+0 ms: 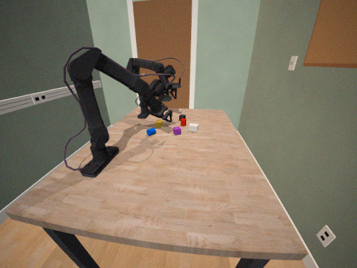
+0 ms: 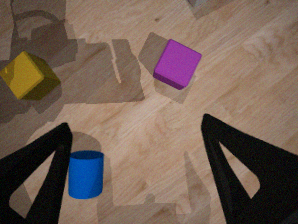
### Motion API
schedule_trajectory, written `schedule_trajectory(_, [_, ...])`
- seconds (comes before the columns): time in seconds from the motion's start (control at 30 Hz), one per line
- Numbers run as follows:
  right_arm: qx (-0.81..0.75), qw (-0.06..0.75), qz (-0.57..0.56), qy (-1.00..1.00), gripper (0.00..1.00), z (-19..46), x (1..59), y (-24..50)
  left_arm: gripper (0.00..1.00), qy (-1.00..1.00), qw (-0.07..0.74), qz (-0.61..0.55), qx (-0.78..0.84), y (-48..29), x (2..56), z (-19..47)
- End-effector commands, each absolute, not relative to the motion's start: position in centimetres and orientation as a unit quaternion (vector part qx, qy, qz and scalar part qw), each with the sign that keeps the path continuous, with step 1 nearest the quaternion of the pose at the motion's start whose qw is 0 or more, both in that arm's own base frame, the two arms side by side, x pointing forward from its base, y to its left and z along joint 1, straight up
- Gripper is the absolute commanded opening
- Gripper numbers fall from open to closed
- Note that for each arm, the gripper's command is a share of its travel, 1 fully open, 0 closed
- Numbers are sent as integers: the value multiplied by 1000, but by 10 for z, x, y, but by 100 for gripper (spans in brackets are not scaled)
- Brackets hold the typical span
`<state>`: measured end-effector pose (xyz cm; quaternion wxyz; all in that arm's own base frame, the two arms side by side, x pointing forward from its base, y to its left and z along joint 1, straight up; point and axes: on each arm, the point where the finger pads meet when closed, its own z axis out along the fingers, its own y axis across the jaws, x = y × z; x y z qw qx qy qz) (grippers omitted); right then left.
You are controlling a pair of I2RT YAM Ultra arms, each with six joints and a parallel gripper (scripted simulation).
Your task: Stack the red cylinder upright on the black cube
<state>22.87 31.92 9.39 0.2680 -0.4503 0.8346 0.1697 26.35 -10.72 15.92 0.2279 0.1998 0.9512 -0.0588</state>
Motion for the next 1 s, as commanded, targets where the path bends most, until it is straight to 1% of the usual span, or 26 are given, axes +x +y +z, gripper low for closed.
schedule_trajectory(0.0, [-425,288,169,841,100,104,262,336,100,960,221,-51,163,-93,278,166])
schedule_trajectory(0.07, [-416,290,166,846,100,104,275,339,100,963,223,-45,144,-85,287,168])
schedule_trajectory(0.3, [-408,291,167,849,100,104,288,344,100,965,224,-44,126,-78,296,171])
schedule_trajectory(0.7, [-409,295,168,847,100,108,288,345,100,962,235,-46,127,-80,301,174])
schedule_trajectory(0.8, [-409,295,168,847,100,108,288,345,100,956,254,-47,137,-92,312,172])
schedule_trajectory(0.97, [-409,295,168,847,100,108,288,345,100,947,249,-63,192,-134,318,155])
